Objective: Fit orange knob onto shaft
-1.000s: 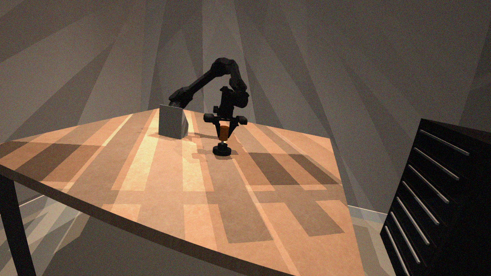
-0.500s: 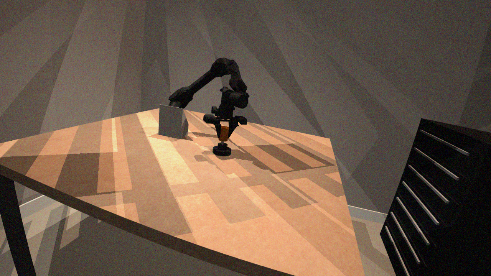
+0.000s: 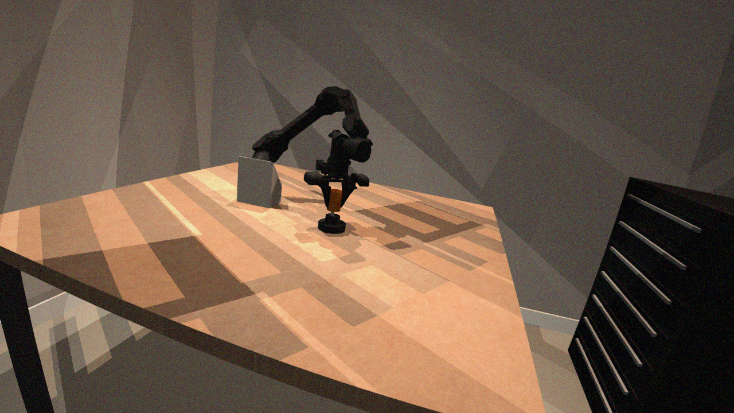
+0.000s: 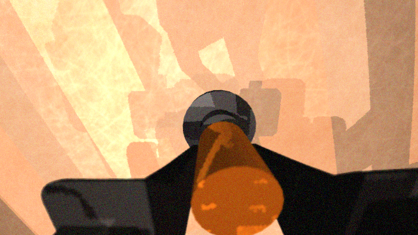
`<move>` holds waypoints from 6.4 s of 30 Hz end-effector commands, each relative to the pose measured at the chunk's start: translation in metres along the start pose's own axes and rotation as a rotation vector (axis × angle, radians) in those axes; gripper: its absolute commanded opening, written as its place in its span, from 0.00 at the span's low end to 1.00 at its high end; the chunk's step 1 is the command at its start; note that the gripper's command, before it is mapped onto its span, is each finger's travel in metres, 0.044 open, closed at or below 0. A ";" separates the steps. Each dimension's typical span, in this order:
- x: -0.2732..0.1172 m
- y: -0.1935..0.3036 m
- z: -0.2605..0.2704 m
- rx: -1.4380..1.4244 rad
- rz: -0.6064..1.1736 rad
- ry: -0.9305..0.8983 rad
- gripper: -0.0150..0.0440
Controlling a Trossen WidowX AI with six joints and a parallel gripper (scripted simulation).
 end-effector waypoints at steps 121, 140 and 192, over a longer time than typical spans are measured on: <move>-0.003 0.001 -0.001 2.723 -0.003 -0.002 0.25; -0.003 0.001 -0.002 2.723 -0.003 -0.002 0.25; -0.001 0.001 -0.001 3.142 -0.003 -0.003 0.25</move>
Point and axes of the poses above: the point midway between the two fingers, 35 mm back from their tips, its own x axis out along the fingers, its own z axis across the jaws, y = z × x, the point moved 6 cm from there along -x, back along the fingers, and after that the axes turned 3 degrees about x, right-handed, at the moved point
